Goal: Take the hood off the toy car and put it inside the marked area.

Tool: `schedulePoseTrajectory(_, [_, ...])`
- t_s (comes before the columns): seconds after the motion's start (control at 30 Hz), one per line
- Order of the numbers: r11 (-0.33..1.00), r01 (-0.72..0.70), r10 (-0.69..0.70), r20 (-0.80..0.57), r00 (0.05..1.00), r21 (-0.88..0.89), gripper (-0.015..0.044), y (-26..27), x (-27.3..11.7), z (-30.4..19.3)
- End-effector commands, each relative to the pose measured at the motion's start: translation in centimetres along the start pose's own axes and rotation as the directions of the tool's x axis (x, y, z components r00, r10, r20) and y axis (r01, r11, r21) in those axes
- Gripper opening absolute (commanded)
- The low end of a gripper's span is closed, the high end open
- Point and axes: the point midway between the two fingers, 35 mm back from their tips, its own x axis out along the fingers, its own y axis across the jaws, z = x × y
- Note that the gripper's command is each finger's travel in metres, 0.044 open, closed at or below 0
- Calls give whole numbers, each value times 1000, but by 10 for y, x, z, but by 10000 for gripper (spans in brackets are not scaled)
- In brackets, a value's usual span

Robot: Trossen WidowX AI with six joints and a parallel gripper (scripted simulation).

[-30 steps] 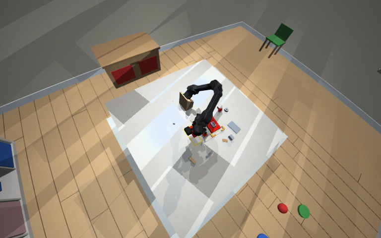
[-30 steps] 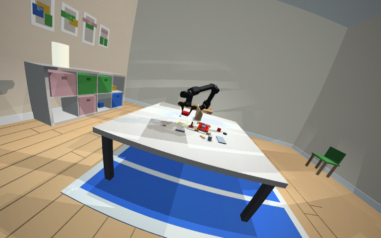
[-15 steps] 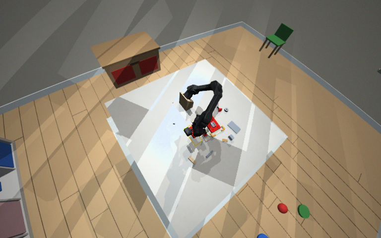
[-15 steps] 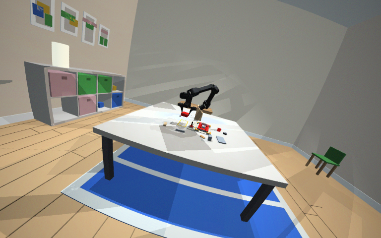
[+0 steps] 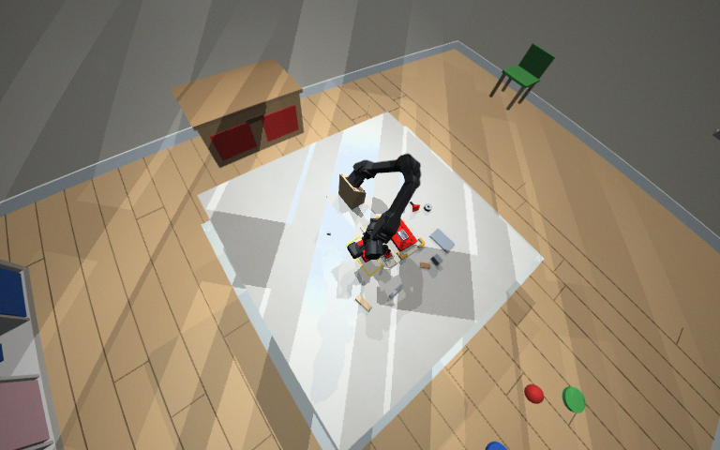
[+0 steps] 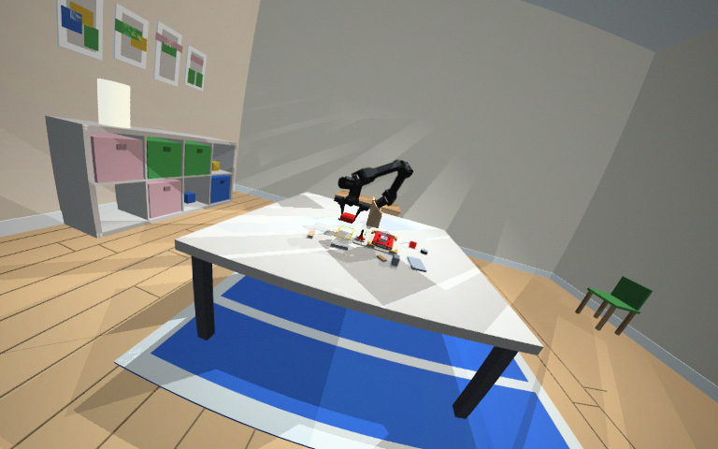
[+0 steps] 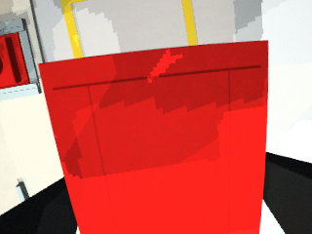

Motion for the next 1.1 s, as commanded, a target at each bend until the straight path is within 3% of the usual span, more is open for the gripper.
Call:
schedulePoseTrajectory(0.0, [1000,-5,5,3,1000,6,0,0,4,0])
schedulePoseTrajectory(1.07, [1000,-6,6,3,1000,6,0,1,30,0])
